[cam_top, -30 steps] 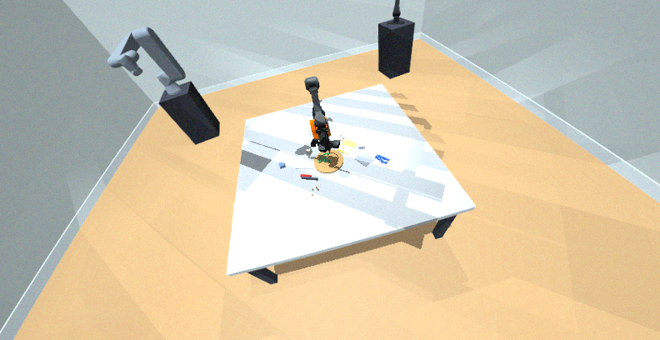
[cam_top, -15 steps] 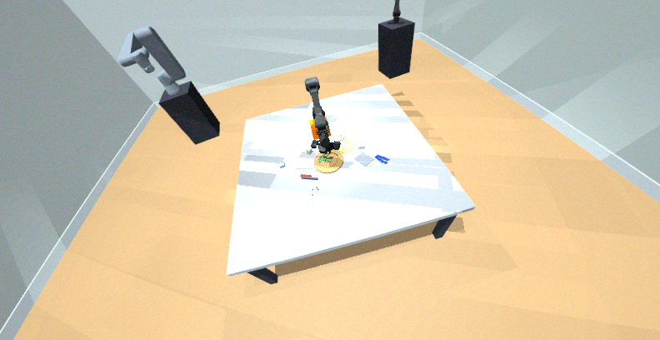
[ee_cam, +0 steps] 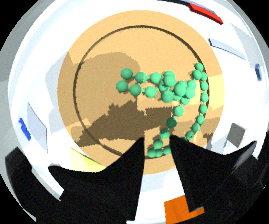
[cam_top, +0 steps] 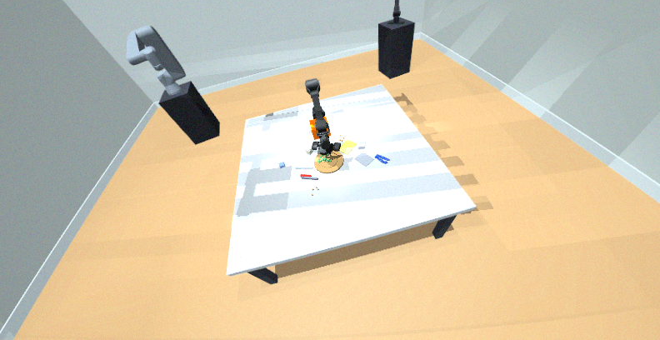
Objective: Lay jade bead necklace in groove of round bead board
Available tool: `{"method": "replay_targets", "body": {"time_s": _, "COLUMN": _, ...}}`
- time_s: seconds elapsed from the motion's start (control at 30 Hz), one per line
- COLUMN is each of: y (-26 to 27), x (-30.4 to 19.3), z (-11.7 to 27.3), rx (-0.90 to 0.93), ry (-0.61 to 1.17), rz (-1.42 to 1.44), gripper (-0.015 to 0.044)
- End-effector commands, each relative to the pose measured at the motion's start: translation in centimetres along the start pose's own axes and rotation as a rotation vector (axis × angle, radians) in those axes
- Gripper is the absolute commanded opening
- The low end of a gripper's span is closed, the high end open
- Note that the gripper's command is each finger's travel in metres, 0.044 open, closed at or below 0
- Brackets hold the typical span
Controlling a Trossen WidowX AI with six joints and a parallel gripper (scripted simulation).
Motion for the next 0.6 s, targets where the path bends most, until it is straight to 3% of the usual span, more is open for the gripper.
{"method": "replay_targets", "body": {"time_s": 0.0, "y": -0.01, "x": -0.30, "z": -0.32, "rx": 0.002, "ry": 0.013, "rz": 0.002, "gripper": 0.0120}}
{"method": "replay_targets", "body": {"time_s": 0.17, "y": -0.01, "x": -0.30, "z": -0.32, "rx": 0.002, "ry": 0.013, "rz": 0.002, "gripper": 0.0120}}
{"method": "replay_targets", "body": {"time_s": 0.33, "y": -0.02, "x": -0.11, "z": -0.12, "rx": -0.001, "ry": 0.005, "rz": 0.000, "gripper": 0.0000}}
{"method": "replay_targets", "body": {"time_s": 0.57, "y": -0.02, "x": -0.11, "z": -0.12, "rx": -0.001, "ry": 0.005, "rz": 0.000, "gripper": 0.0000}}
Point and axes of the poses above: the point midway between the two fingers, 35 mm back from their tips, its own z axis back along the fingers, its own y axis across the jaws, x = y × z, the point moved 4 cm from there along z, back along the fingers, and after that the axes turned 15 degrees about z, right-handed, at the moved point
